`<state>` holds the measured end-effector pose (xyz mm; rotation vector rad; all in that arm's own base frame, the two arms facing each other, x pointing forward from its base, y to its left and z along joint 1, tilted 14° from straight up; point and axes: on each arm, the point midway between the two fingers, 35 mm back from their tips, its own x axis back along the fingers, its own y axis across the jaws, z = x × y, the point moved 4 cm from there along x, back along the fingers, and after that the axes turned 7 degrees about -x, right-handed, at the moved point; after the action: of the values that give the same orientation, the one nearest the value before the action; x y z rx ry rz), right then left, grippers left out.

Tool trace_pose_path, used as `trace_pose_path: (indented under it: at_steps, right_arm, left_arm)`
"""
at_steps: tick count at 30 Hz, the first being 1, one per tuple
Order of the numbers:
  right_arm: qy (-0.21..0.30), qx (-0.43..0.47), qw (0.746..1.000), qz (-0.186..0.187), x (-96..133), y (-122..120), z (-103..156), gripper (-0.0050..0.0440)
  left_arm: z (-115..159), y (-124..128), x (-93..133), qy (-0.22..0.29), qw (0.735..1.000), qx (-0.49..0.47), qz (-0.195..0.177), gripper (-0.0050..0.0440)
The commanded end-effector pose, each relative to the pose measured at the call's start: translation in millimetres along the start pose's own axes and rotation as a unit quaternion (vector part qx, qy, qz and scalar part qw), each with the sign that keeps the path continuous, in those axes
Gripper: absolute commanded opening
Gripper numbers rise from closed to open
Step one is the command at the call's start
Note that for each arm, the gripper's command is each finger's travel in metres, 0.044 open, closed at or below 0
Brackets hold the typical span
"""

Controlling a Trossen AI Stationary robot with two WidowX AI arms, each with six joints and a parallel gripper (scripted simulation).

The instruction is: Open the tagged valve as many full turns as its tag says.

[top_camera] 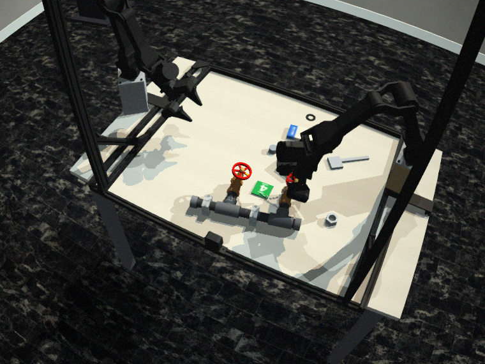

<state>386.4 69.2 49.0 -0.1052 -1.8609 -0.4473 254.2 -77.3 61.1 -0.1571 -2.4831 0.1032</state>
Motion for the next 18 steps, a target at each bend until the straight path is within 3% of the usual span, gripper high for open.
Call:
trace_pose_path:
  at_steps: [1, 6, 12, 18]
  right_arm:
    - [0.0, 0.109, 0.994, 0.0, 0.0, 0.0, 0.0, 0.0]
    - [0.0, 0.236, 0.972, 0.0, 0.0, 0.0, 0.0, 0.0]
    - [0.0, 0.384, 0.924, 0.0, 0.0, 0.0, 0.0, 0.0]
    - [0.0, 0.412, 0.911, 0.0, 0.0, 0.0, 0.0, 0.0]
  left_arm:
    - [0.0, 0.0, 0.0, 0.0, 1.0, 0.0, 0.0, 0.04]
    - [0.0, 0.0, 0.0, 0.0, 1.0, 0.0, 0.0, 0.04]
    - [0.0, 0.0, 0.0, 0.0, 1.0, 0.0, 0.0, 0.04]
    - [0.0, 0.0, 0.0, 0.0, 1.0, 0.0, 0.0, 0.04]
